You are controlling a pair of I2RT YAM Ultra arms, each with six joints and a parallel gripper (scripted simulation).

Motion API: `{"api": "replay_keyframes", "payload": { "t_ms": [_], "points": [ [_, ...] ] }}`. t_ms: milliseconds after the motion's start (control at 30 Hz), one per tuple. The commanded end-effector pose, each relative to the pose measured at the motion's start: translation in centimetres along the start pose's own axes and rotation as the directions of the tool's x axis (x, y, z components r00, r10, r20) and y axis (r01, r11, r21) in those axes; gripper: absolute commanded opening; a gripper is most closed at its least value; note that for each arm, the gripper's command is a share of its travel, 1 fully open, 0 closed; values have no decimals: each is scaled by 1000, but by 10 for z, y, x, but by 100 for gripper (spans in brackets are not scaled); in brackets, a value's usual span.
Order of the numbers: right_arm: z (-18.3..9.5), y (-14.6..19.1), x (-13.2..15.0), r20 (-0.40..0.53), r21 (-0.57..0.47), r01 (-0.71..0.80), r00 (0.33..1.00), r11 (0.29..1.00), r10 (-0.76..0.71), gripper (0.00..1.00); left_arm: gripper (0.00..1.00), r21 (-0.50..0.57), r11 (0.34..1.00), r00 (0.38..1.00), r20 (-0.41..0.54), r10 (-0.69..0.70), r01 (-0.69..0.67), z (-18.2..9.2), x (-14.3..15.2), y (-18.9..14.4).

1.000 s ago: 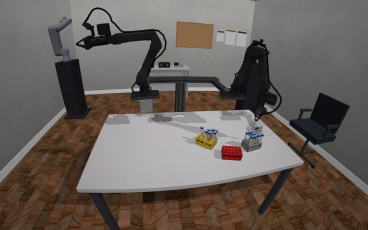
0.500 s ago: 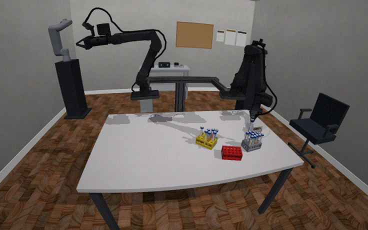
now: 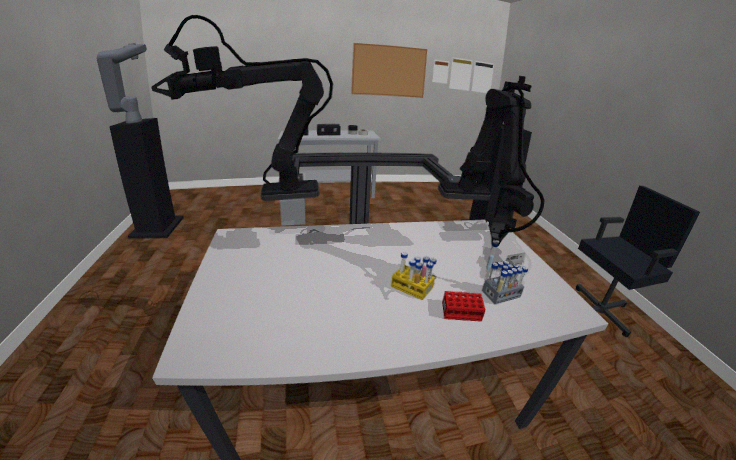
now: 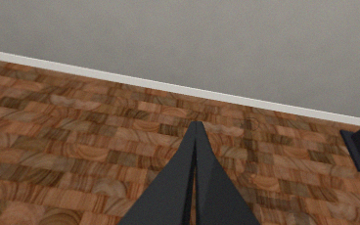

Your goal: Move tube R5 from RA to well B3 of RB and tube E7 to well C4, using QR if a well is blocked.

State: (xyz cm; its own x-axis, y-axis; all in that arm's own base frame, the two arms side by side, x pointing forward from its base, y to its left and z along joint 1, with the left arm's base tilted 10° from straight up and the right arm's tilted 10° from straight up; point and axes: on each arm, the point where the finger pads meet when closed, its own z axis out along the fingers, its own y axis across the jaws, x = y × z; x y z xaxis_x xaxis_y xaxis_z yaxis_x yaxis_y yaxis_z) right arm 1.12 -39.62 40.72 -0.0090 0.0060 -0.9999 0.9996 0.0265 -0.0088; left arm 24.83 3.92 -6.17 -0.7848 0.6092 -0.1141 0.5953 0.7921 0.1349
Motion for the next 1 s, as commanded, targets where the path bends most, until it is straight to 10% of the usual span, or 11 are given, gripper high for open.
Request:
{"api": "replay_keyframes", "payload": {
  "t_ms": [0,967],
  "points": [
    [-12,-8,-25,50,22,-9,999,1000,8,0,0,-8,999,999,-7,-35,35,0,-10,1],
    [-12,-8,-25,50,22,-9,999,1000,8,0,0,-11,999,999,-4,-34,34,0,-82,-56]
  ]
}}
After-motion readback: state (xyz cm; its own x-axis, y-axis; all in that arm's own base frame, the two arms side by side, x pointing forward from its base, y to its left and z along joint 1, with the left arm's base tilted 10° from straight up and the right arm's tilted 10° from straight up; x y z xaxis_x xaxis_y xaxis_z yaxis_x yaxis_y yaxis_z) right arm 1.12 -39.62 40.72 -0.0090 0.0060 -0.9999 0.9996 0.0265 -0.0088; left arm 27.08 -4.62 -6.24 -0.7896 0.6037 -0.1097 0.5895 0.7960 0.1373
